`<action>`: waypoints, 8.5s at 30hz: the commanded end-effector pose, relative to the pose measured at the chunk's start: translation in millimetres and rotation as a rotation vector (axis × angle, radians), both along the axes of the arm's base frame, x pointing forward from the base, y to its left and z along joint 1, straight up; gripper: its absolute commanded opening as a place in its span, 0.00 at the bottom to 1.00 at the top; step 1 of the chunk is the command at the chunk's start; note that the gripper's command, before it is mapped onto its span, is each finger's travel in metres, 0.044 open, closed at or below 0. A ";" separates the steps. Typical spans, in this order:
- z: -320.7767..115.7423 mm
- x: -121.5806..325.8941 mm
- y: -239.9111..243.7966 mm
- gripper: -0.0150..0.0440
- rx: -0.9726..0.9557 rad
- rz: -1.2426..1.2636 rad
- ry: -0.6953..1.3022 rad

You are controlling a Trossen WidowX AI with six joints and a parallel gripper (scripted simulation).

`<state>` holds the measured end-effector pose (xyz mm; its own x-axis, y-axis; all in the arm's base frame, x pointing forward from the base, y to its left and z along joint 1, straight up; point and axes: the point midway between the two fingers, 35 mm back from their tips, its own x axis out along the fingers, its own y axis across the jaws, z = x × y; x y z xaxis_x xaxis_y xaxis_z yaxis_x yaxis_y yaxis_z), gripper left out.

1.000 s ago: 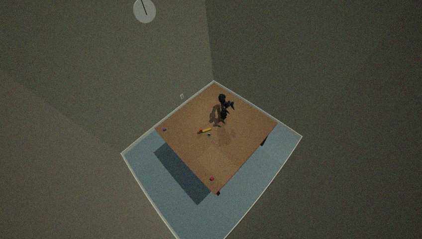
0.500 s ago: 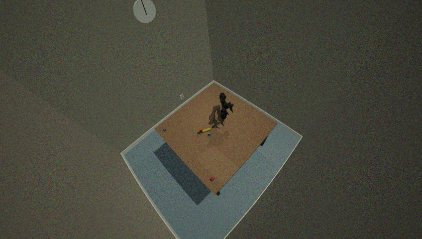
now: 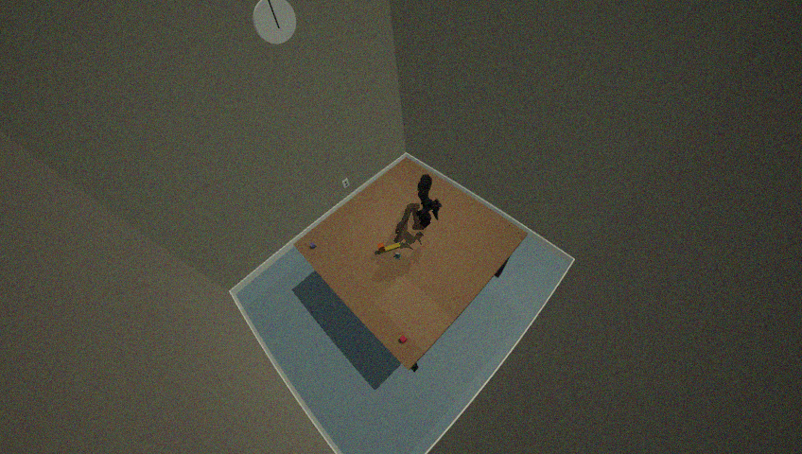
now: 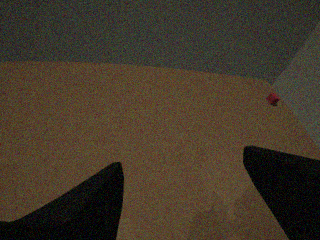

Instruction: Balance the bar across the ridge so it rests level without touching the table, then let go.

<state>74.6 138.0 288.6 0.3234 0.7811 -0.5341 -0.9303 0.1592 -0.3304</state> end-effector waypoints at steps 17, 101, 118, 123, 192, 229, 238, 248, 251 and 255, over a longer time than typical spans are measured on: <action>-0.3 72.4 -6.1 0.79 -0.348 0.044 -0.193; -147.2 274.2 -177.5 0.79 -1.059 0.981 -0.182; -214.8 269.8 -177.0 0.79 -1.059 0.982 -0.181; -219.8 270.1 -177.0 0.79 -1.059 0.982 -0.181; -179.0 272.7 -177.1 0.25 -1.059 0.979 -0.182; -146.4 268.3 -159.8 0.25 -0.982 0.239 0.231; -146.1 269.2 -152.0 0.25 -0.913 -0.088 0.399; -145.8 271.0 -143.3 0.25 -0.813 -0.449 0.576; -145.7 271.7 -140.8 0.25 -0.778 -0.558 0.628; -145.5 272.8 -137.5 0.25 -0.727 -0.701 0.694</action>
